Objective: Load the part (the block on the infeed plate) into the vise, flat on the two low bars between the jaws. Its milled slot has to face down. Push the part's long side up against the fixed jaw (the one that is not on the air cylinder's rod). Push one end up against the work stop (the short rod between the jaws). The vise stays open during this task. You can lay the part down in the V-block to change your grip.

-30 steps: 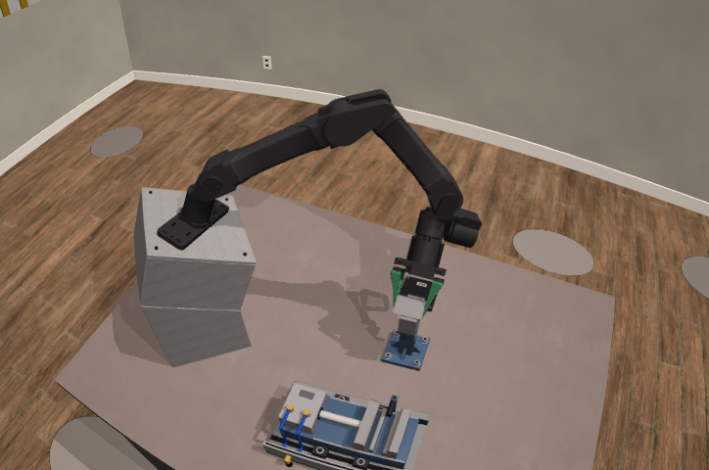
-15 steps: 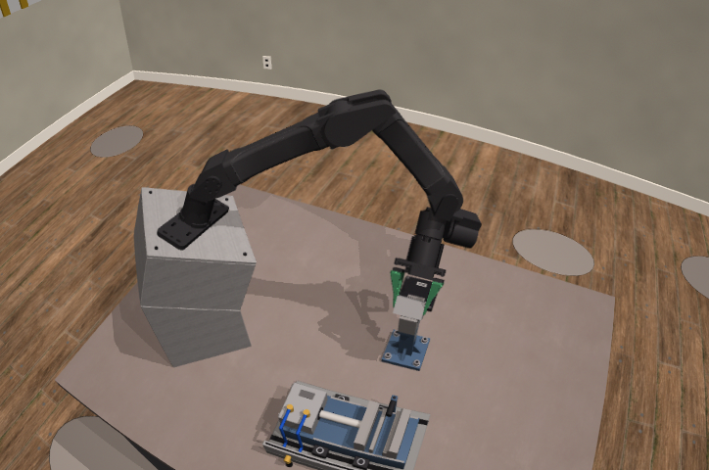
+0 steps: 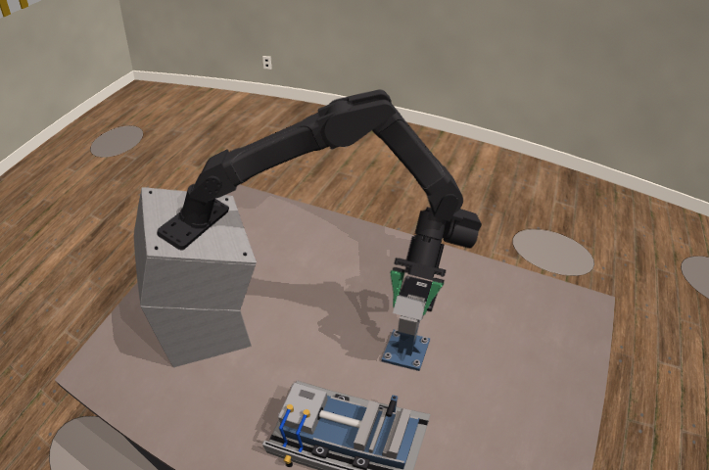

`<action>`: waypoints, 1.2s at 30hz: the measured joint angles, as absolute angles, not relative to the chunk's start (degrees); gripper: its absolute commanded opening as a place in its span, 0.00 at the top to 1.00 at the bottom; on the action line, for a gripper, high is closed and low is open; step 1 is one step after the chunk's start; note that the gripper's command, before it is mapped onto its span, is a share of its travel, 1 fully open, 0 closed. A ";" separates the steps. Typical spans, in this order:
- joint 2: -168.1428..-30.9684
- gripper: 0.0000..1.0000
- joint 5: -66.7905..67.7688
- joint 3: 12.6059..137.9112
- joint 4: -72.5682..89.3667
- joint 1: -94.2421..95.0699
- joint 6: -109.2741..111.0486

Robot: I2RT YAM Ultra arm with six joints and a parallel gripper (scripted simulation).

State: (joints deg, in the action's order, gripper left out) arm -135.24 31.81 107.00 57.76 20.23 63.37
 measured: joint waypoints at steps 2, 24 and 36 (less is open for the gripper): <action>-135.24 1.00 31.81 107.00 57.76 20.23 63.37; -135.24 1.00 31.81 107.00 57.76 20.23 63.37; -135.22 0.19 31.99 107.00 57.56 20.32 63.33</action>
